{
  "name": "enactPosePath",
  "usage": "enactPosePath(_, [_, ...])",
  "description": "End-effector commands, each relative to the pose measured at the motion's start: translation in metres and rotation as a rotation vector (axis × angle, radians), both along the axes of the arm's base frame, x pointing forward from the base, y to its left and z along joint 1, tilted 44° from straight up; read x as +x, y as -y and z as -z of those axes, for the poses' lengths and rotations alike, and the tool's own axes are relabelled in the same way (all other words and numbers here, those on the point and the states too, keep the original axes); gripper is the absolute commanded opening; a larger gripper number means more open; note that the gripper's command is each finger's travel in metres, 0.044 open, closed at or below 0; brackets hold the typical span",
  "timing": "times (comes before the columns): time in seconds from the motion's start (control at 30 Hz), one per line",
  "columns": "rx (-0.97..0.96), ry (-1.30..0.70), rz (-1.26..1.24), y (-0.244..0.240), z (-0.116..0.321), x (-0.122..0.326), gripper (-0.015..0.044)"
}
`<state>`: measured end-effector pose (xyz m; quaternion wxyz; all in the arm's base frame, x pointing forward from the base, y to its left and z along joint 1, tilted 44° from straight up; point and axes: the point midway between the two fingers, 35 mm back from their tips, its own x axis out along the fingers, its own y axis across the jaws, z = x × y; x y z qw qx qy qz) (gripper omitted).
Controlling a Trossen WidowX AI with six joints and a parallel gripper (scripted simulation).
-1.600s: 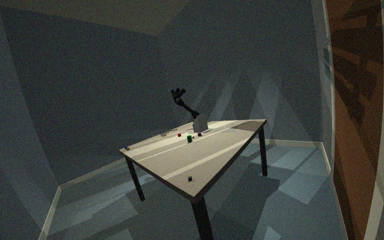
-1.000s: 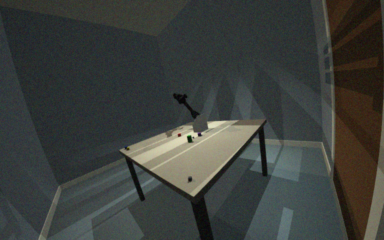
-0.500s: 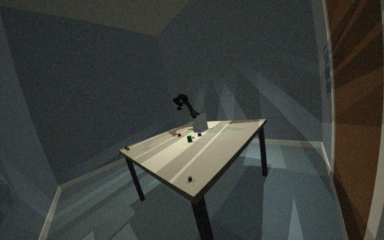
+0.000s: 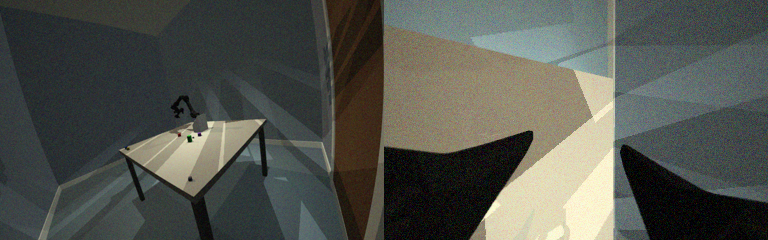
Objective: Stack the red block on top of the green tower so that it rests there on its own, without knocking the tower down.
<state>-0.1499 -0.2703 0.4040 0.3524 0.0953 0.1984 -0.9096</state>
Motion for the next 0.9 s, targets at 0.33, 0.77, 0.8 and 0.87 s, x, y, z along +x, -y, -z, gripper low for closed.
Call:
enactPosePath(0.33, [0.359, -0.107, -0.386, 0.058, 0.081, 0.101, 0.044])
enactPosePath(0.77, [0.658, -0.321, -0.744, 0.063, 0.149, 0.206, 0.044])
enactPosePath(0.8, [0.679, -0.341, -0.771, 0.062, 0.154, 0.213, 0.044])
enactPosePath(0.87, [0.721, -0.384, -0.825, 0.058, 0.165, 0.229, 0.044])
